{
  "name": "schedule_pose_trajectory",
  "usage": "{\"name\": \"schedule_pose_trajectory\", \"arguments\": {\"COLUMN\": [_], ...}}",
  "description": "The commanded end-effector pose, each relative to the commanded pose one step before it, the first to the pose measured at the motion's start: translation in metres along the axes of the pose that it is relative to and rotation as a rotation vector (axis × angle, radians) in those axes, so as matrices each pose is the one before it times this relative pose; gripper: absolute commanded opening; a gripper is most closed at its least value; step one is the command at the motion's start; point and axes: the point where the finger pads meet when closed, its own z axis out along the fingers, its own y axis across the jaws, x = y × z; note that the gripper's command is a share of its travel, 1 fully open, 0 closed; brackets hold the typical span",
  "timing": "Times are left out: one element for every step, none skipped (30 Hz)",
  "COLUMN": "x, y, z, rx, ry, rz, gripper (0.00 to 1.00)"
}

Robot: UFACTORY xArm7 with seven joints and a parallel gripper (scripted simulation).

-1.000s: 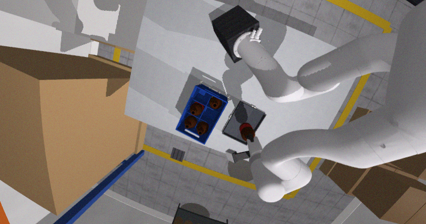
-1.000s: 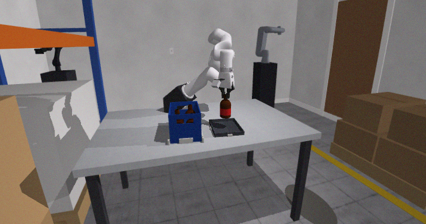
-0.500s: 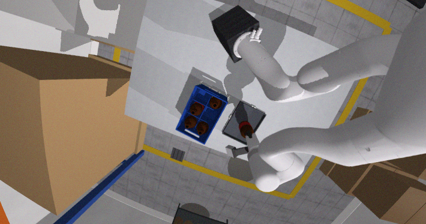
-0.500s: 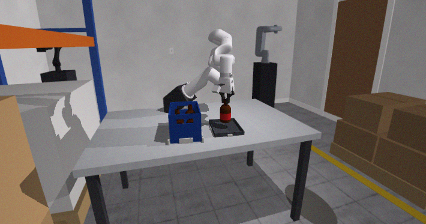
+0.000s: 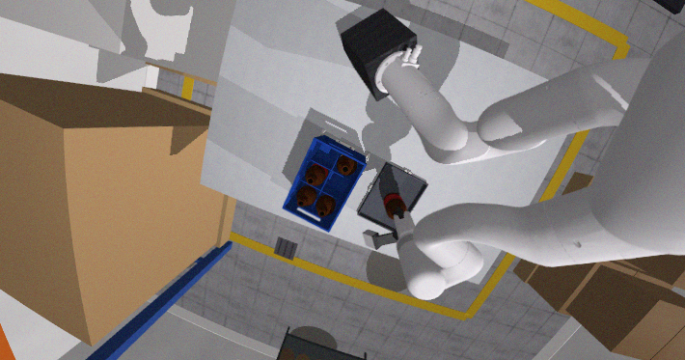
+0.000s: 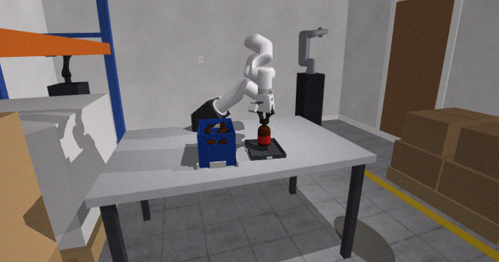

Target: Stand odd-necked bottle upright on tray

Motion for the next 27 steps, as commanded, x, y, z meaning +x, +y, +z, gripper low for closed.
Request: {"name": "schedule_pose_trajectory", "arguments": {"x": [0.00064, 0.00000, 0.00000, 0.00000, 0.00000, 0.00000, 0.00000, 0.00000, 0.00000, 0.00000, 0.00000, 0.00000, 0.00000, 0.00000, 0.00000, 0.00000, 0.00000, 0.00000, 0.00000, 0.00000, 0.00000, 0.00000, 0.00000, 0.00000, 0.00000, 0.00000, 0.00000], "y": [-0.00141, 0.00000, 0.00000, 0.00000, 0.00000, 0.00000, 0.00000, 0.00000, 0.00000, 0.00000, 0.00000, 0.00000, 0.00000, 0.00000, 0.00000, 0.00000, 0.00000, 0.00000, 0.00000, 0.00000, 0.00000, 0.00000, 0.00000, 0.00000, 0.00000, 0.00000, 0.00000], "z": [0.00209, 0.00049, 0.00042, 0.00036, 0.00030, 0.00025, 0.00020, 0.00015, 0.00011, 0.00008, 0.00005, 0.00002, 0.00000, 0.00000, 0.00001, 0.00000, 0.00000, 0.00000, 0.00000, 0.00000, 0.00000, 0.00000, 0.00000, 0.00000, 0.00000, 0.00000, 0.00000], "rx": [0.00320, 0.00000, 0.00000, 0.00000, 0.00000, 0.00000, 0.00000, 0.00000, 0.00000, 0.00000, 0.00000, 0.00000, 0.00000, 0.00000, 0.00000, 0.00000, 0.00000, 0.00000, 0.00000, 0.00000, 0.00000, 0.00000, 0.00000, 0.00000, 0.00000, 0.00000, 0.00000], "ry": [0.00178, 0.00000, 0.00000, 0.00000, 0.00000, 0.00000, 0.00000, 0.00000, 0.00000, 0.00000, 0.00000, 0.00000, 0.00000, 0.00000, 0.00000, 0.00000, 0.00000, 0.00000, 0.00000, 0.00000, 0.00000, 0.00000, 0.00000, 0.00000, 0.00000, 0.00000, 0.00000], "rz": [-0.00060, 0.00000, 0.00000, 0.00000, 0.00000, 0.00000, 0.00000, 0.00000, 0.00000, 0.00000, 0.00000, 0.00000, 0.00000, 0.00000, 0.00000, 0.00000, 0.00000, 0.00000, 0.00000, 0.00000, 0.00000, 0.00000, 0.00000, 0.00000, 0.00000, 0.00000, 0.00000], "gripper": [0.00, 0.00, 0.00, 0.00, 0.00, 0.00, 0.00, 0.00, 0.00, 0.00, 0.00, 0.00, 0.00, 0.00, 0.00, 0.00, 0.00, 0.00, 0.00, 0.00, 0.00, 0.00, 0.00, 0.00, 0.00, 0.00, 0.00]}}
